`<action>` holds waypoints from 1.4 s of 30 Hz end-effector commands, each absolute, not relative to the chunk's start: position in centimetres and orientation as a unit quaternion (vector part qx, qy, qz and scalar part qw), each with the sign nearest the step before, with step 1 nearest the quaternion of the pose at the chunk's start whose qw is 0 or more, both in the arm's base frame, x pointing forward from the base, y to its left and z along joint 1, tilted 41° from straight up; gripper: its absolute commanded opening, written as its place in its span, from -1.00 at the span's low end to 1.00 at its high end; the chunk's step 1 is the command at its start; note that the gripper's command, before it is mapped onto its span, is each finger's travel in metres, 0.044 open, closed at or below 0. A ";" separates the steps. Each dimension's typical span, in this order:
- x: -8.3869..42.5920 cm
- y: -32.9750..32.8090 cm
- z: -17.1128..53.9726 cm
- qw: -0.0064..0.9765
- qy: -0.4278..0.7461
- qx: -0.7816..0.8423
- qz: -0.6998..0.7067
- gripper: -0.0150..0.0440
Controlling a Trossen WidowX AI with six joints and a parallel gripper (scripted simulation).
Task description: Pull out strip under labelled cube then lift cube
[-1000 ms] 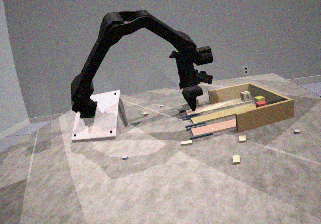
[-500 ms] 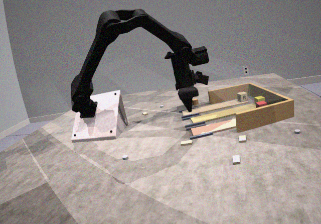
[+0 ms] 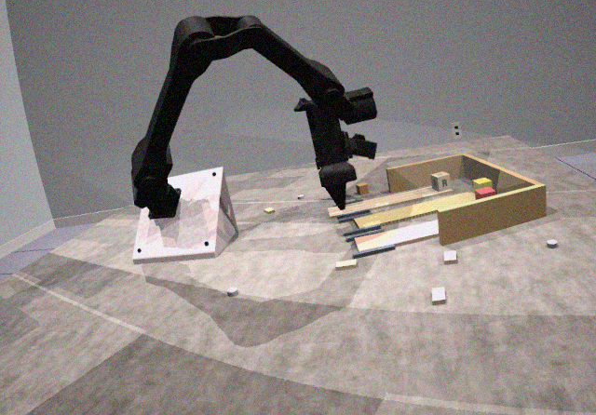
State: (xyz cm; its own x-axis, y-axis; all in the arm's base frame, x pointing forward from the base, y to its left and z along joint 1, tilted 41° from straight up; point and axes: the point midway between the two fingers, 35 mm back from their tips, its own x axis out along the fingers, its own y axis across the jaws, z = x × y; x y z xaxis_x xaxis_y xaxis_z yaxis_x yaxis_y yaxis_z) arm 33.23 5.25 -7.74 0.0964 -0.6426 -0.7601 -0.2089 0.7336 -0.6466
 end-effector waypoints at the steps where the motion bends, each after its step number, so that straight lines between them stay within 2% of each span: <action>1: 32.1 4.6 -8.0 0.658 0.659 -0.325 -0.166 -0.49; 42: 26.1 3.2 -7.4 0.656 0.661 -0.325 -0.166 -0.49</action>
State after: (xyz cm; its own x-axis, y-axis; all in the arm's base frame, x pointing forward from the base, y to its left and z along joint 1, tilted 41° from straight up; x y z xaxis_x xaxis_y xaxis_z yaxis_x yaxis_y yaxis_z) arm 27.13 3.84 -7.23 0.0966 -0.6424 -0.7602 -0.2106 0.7333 -0.6465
